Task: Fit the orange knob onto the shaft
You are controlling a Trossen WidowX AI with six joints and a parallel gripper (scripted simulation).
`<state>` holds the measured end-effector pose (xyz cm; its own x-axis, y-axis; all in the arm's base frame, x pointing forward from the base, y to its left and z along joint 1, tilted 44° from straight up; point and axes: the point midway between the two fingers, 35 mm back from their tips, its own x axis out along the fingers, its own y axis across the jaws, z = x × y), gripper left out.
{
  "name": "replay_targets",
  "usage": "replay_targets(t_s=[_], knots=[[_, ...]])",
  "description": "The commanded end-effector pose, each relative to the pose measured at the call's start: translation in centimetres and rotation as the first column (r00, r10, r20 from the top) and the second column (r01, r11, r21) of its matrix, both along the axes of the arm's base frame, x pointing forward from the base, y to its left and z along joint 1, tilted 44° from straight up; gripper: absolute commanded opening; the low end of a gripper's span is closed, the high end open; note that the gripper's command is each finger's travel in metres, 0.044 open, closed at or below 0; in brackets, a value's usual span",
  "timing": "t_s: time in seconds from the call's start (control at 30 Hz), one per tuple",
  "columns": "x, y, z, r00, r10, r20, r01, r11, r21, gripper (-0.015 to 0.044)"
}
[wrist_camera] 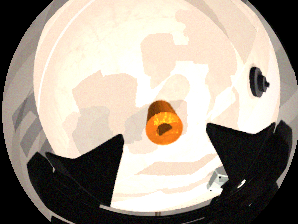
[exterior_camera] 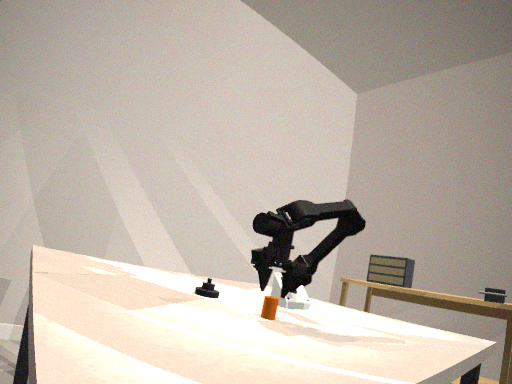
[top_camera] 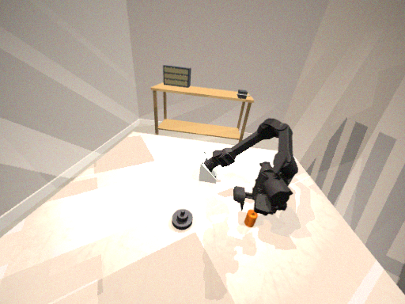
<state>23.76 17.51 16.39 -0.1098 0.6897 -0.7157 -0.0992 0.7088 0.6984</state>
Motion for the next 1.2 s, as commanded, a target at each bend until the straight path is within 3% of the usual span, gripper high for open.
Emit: replay_targets(t_s=[0.0, 1.17], knots=[[0.0, 0.4, -0.5, 1.000, -0.004, -0.005, 0.004, 1.000, -0.001, 0.0440], [-0.7, 4.1, -4.2, 1.000, -0.005, -0.005, 0.005, 1.000, 0.003, 0.0440]])
